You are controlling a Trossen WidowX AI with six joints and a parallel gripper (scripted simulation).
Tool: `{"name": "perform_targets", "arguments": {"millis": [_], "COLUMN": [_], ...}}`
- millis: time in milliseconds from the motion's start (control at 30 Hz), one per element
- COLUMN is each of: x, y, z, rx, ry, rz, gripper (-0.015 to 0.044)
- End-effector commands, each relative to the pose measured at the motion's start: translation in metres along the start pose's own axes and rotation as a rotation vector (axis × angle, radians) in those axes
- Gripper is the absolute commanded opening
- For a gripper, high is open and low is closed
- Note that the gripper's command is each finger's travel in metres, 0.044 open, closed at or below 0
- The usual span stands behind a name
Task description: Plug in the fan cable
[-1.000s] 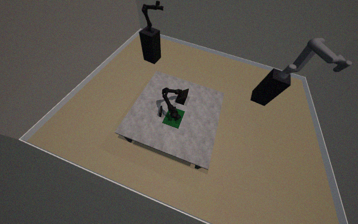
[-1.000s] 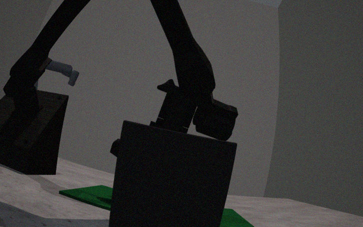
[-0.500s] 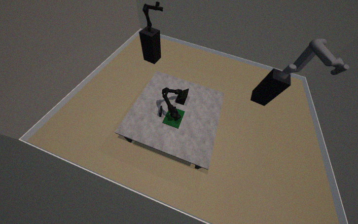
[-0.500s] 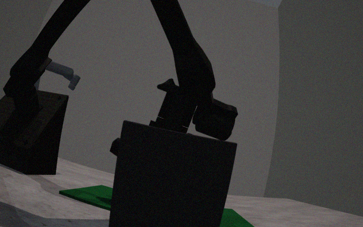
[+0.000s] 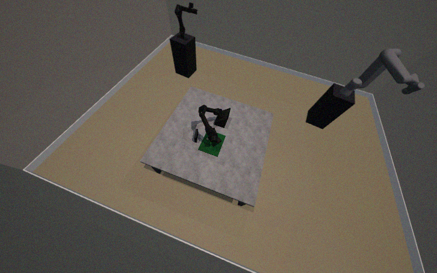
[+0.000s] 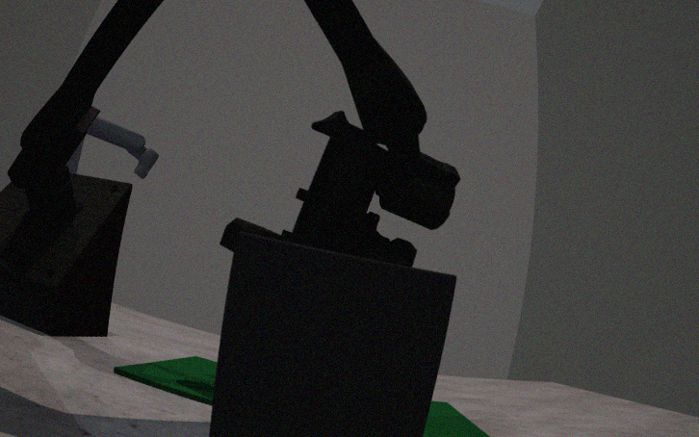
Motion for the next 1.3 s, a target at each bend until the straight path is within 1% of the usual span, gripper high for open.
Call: {"name": "perform_targets", "arguments": {"millis": [0,267,400,1267], "x": [0.002,0.010,0.011,0.029], "y": [0.016,0.040,0.042,0.038], "z": [0.002,0.000,0.000,-0.005], "rx": [-0.011,-0.007,-0.006,0.077], "ry": [-0.010,-0.007,0.016,0.899], "rz": [-0.002,-0.002,-0.006,-0.123], "gripper": [0.0000,0.0000,0.0000,0.0000]}}
Point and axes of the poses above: the point midway between the two fingers, 35 mm back from their tips, its own y axis back along the fingers, its own z axis across the jaws, x = y × z, the point moved 1 cm from there along y, back along the fingers, and after that the axes turned 7 degrees about y, right-handed, at the moved point
